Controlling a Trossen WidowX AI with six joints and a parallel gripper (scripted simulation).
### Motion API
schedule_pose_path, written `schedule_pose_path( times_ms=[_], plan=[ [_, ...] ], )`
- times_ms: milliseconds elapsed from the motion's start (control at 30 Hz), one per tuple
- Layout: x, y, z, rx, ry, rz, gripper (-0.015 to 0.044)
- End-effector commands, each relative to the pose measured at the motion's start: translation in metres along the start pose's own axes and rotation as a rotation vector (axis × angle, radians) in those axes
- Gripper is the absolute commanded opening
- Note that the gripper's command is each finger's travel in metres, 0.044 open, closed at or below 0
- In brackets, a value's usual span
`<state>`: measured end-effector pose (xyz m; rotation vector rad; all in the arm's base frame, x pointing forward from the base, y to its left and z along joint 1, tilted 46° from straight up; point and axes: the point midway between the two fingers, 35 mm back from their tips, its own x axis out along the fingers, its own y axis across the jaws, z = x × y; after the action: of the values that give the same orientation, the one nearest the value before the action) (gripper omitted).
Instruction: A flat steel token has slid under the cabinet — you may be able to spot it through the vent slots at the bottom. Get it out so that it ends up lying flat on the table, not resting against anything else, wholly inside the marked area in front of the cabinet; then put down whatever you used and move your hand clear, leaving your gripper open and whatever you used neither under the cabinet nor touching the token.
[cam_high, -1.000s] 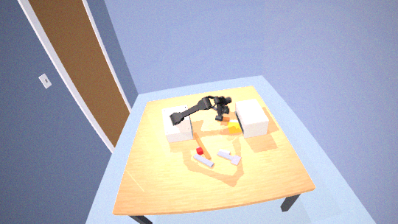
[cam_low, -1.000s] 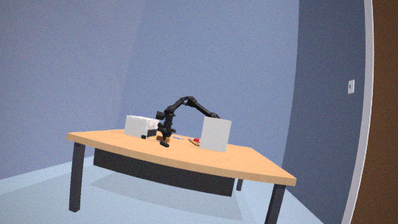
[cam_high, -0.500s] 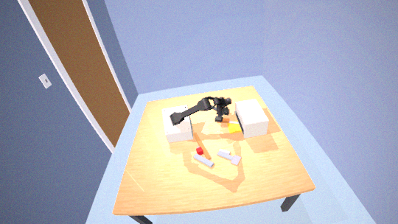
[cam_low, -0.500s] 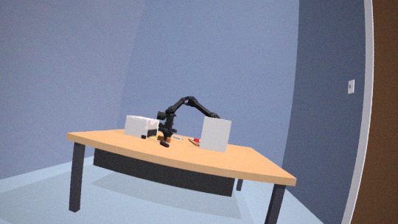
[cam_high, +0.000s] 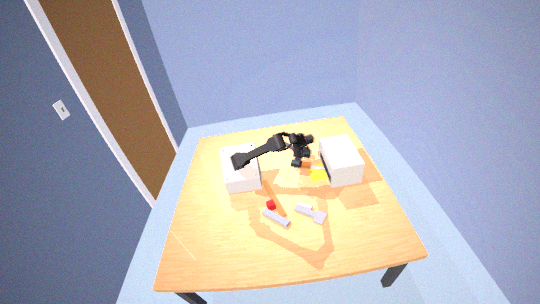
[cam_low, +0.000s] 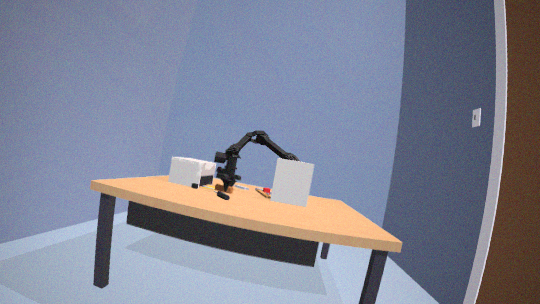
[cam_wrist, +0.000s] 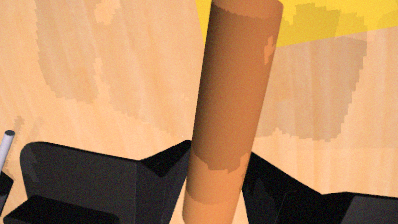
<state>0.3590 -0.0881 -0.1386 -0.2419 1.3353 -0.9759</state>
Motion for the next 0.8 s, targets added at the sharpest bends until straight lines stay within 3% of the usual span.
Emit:
schedule_pose_path(
  times_ms=[0, 767],
  plan=[
    [0.001, -0.007, 0.001, 0.005, -0.002, -0.008, 0.0000],
    [0.002, -0.004, -0.022, 0.004, -0.002, -0.007, 0.0000]
  ],
)
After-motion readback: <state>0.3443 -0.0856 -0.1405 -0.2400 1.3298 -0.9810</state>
